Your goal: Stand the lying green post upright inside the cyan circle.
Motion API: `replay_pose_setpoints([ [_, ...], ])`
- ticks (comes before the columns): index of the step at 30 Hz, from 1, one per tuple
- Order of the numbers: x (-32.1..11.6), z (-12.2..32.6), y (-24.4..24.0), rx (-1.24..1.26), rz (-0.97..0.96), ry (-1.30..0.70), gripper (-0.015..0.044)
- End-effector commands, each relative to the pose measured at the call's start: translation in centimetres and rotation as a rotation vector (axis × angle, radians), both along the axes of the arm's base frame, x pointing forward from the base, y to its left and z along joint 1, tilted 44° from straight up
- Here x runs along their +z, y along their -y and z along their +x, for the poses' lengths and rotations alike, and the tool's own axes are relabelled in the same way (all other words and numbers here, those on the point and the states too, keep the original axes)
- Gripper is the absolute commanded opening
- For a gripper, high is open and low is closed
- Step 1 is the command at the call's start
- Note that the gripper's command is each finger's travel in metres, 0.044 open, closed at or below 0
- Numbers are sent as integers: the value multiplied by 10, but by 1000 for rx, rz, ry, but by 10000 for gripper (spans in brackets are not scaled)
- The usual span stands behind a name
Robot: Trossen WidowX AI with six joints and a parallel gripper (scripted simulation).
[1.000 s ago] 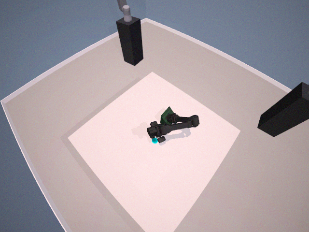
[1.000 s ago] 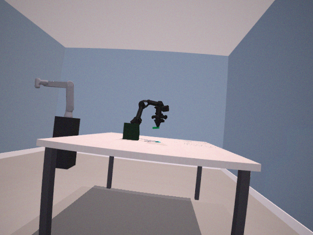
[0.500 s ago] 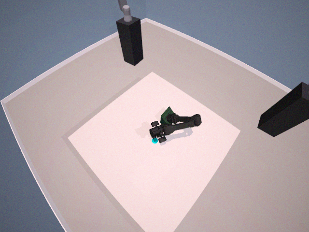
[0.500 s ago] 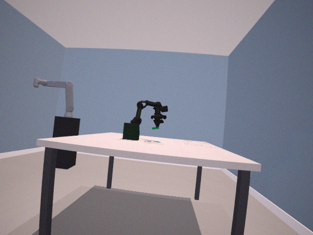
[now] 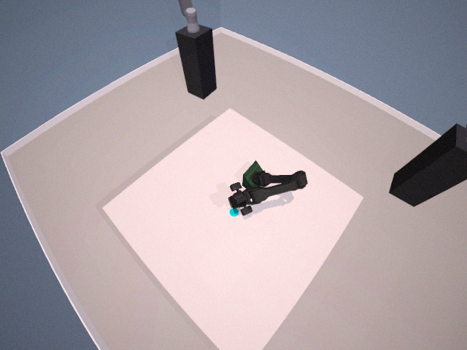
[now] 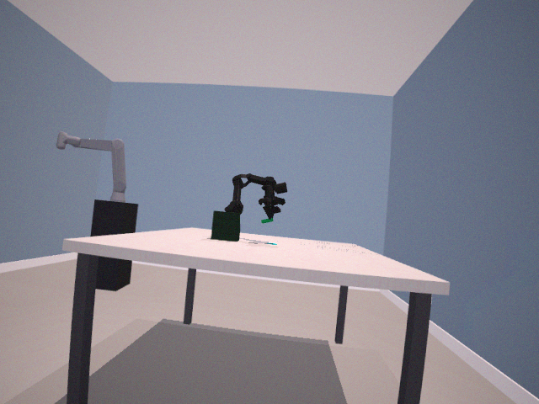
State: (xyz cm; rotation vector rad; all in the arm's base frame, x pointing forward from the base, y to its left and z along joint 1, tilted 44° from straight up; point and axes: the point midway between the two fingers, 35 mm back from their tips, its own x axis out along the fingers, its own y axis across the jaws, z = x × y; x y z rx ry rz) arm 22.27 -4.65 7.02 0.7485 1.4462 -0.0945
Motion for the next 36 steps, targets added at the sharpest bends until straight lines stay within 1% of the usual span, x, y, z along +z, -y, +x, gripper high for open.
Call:
replay_pose_setpoints([
  [1, 0, -2, -1, -9, -26, 11, 23],
  [36, -2, -8, -4, -100, -190, 127, 23],
])
